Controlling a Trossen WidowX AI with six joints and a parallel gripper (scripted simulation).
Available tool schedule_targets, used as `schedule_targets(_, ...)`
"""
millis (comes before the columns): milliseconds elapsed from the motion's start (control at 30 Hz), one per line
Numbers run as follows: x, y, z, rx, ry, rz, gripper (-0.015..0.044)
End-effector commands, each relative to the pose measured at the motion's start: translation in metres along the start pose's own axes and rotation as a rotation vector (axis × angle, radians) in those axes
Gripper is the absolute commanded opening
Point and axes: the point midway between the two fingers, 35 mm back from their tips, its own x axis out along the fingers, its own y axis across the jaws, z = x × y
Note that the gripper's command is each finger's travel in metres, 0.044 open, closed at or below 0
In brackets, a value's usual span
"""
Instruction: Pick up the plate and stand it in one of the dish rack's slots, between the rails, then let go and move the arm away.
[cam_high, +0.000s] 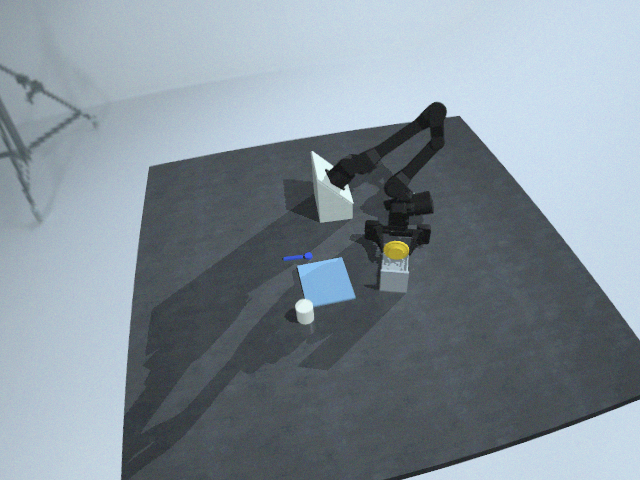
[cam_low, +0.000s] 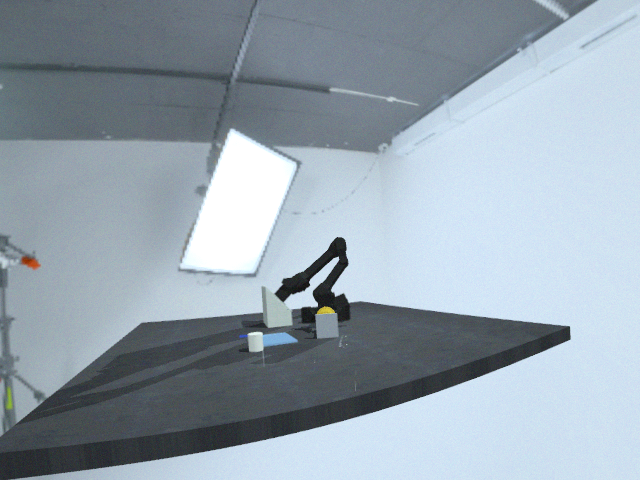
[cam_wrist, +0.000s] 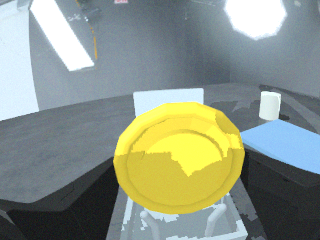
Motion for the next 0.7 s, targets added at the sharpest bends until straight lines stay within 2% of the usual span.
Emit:
schedule_targets(0,0.0,-0.0004,0.0001,-0.006,0.002,-0.001,0.0)
schedule_targets(33,0.0,-0.0004,0.0001,-0.006,0.002,-0.001,0.0)
schedule_targets(533,0.0,0.0001,0.0,0.0,0.001,0.0,0.0394)
schedule_targets(667,0.0,0.0001,0.0,0.0,0.001,0.0,0.04)
